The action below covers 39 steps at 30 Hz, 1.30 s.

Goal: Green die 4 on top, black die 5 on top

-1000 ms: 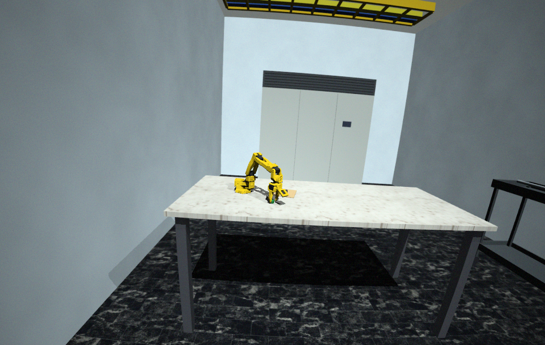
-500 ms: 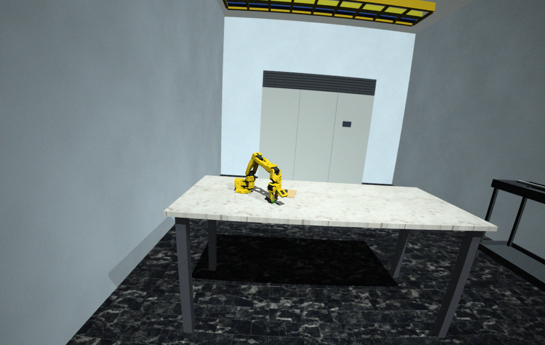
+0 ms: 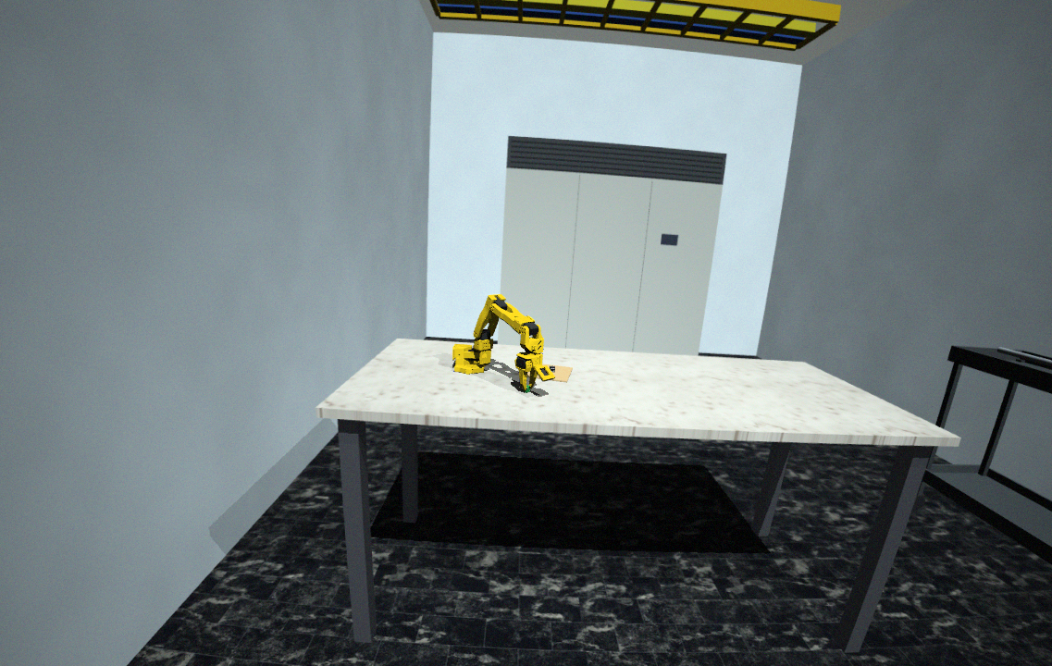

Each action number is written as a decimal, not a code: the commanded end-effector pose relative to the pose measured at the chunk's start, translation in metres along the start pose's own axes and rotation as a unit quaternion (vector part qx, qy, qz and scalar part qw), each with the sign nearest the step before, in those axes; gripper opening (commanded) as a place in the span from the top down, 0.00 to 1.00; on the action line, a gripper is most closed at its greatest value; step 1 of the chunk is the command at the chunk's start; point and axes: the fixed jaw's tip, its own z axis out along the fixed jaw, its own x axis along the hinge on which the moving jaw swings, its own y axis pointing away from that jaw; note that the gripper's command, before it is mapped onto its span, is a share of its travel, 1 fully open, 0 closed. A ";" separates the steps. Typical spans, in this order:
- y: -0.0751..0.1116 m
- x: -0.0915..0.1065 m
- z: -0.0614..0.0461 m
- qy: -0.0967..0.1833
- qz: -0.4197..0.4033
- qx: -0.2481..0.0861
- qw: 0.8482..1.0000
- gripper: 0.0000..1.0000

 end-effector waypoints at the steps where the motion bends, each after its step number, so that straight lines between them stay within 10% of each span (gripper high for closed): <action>1: -0.001 -0.003 -0.004 -0.013 -0.001 -0.001 1.000 0.93; 23: -0.001 -0.003 -0.005 -0.013 -0.001 -0.001 1.000 1.00; 39: 0.001 -0.003 -0.040 -0.013 -0.001 -0.001 1.000 1.00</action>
